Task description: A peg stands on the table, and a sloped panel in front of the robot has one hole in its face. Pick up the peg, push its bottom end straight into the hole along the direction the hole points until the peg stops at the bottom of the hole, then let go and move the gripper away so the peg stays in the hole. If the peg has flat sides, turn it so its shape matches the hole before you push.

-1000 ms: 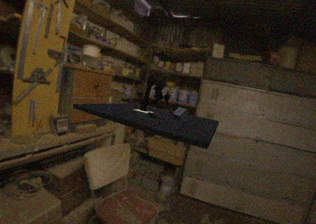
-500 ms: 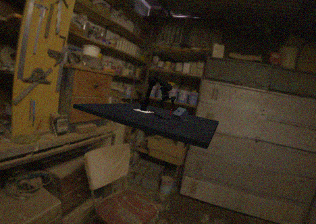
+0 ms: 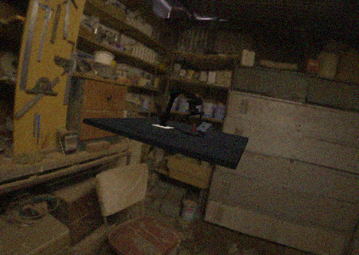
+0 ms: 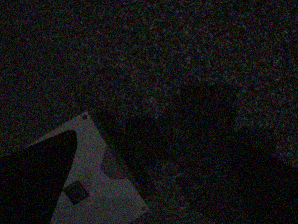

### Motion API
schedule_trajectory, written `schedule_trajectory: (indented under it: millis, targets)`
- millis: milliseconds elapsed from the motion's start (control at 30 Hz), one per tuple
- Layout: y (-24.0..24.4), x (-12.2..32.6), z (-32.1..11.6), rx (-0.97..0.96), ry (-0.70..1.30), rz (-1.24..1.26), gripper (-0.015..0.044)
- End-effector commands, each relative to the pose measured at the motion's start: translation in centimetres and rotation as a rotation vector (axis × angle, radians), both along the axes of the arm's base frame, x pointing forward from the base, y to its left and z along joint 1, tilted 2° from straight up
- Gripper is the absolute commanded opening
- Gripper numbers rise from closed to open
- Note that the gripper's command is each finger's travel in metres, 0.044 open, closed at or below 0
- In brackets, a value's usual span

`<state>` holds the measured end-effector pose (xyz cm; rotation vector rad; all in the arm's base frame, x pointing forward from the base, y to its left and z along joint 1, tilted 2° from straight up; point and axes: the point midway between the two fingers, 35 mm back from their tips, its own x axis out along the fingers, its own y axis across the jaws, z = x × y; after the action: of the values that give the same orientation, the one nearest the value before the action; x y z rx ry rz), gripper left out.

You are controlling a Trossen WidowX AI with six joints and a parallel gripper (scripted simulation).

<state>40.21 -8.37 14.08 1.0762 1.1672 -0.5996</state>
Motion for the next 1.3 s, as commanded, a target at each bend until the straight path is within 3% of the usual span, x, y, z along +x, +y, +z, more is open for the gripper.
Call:
schedule_trajectory:
  millis: [0,1267]
  targets:
    - [1.6,-0.2,-0.1,-0.012,0.016,0.044,0.0440]
    - [18.0,-5.2,-0.3,-0.125,0.156,0.533,0.0440]
